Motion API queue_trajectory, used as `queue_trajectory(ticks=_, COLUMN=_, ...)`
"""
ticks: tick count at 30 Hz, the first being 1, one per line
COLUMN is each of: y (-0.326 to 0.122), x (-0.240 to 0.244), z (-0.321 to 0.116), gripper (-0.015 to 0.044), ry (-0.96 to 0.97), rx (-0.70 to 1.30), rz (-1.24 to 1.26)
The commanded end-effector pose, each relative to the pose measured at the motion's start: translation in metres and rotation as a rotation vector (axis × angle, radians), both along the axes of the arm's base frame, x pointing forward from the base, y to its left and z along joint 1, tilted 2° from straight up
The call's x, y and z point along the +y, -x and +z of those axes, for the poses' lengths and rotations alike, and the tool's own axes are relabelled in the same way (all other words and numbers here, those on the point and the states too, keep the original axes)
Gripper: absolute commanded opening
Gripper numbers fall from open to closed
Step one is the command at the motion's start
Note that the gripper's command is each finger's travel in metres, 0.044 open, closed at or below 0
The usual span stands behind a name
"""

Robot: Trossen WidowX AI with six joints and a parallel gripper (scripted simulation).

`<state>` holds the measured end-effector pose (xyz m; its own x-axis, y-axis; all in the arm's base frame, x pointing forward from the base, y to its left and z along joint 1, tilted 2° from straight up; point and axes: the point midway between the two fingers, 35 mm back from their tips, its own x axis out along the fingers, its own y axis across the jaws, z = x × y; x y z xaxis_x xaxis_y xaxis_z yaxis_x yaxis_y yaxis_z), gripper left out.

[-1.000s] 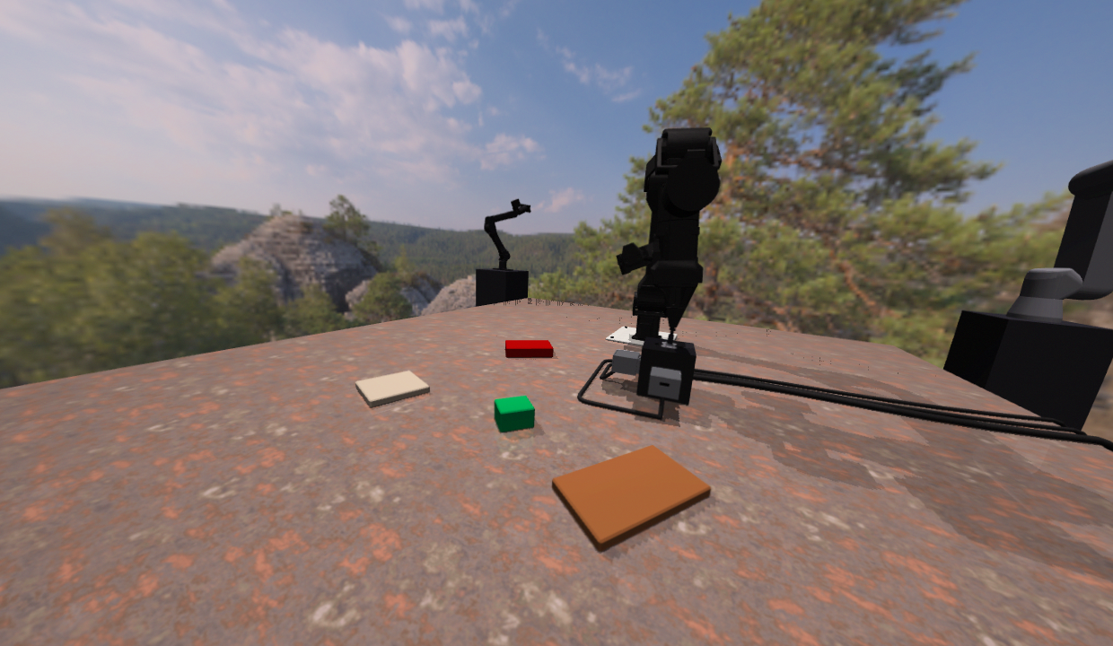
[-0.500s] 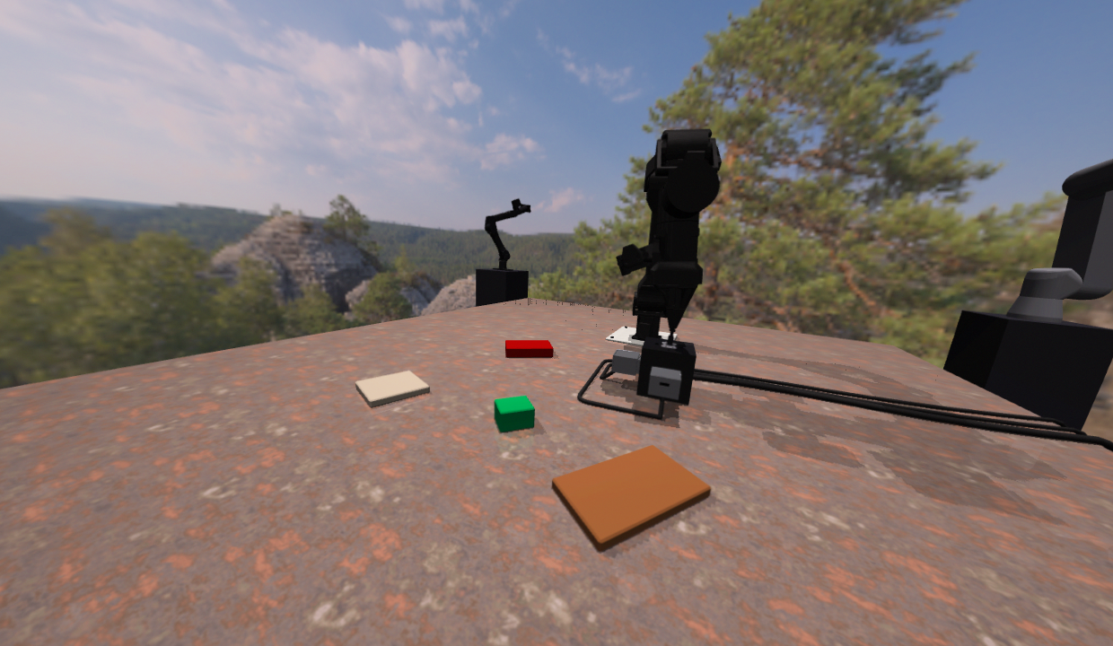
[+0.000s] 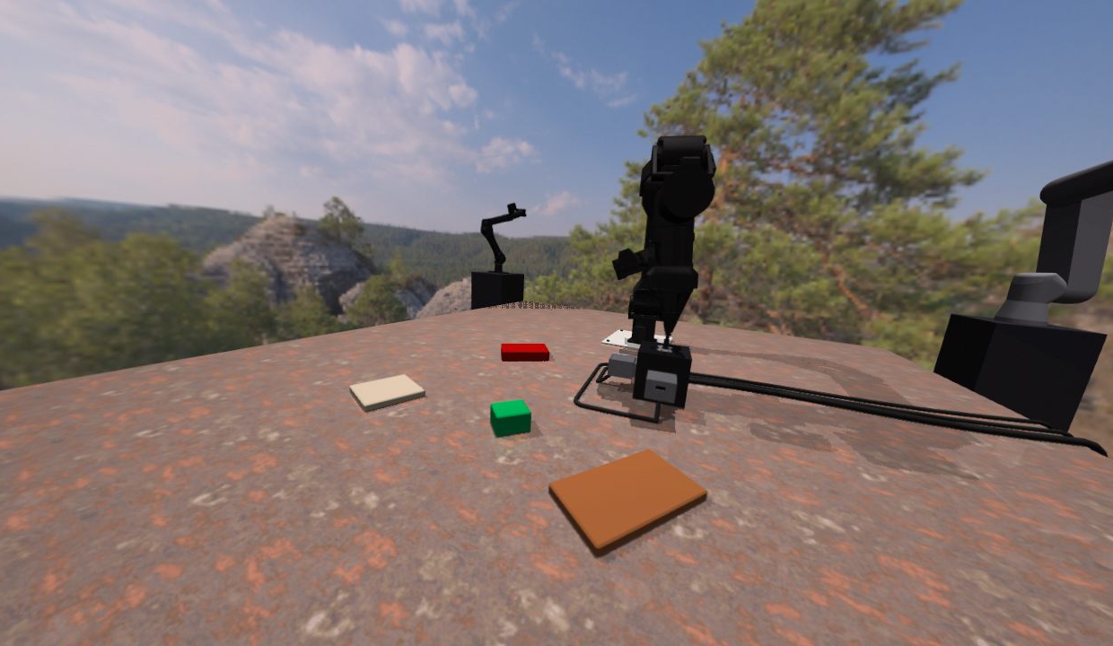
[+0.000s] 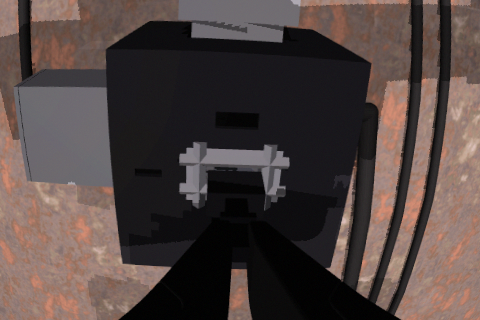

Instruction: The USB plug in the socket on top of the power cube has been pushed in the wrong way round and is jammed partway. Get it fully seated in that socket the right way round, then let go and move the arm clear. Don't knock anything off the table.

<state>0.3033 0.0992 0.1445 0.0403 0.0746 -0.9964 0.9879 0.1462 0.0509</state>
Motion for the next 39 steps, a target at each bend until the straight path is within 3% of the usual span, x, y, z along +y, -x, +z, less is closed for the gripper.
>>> queue_trajectory(ticks=1, y=-0.0004, x=0.0004, z=-0.0014, gripper=0.0000, ry=-0.003, rx=0.000, rz=-0.001)
queue_trajectory(ticks=28, y=-0.0004, x=0.0004, z=-0.0014, gripper=0.0000, ry=-0.003, rx=0.000, rz=-0.001)
queue_trajectory(ticks=32, y=-0.0001, x=0.0001, z=-0.0003, gripper=0.0095, ry=-0.001, rx=0.000, rz=0.000)
queue_trajectory(ticks=39, y=-0.0001, x=0.0001, z=-0.0003, gripper=0.0095, ry=-0.001, rx=0.000, rz=0.000)
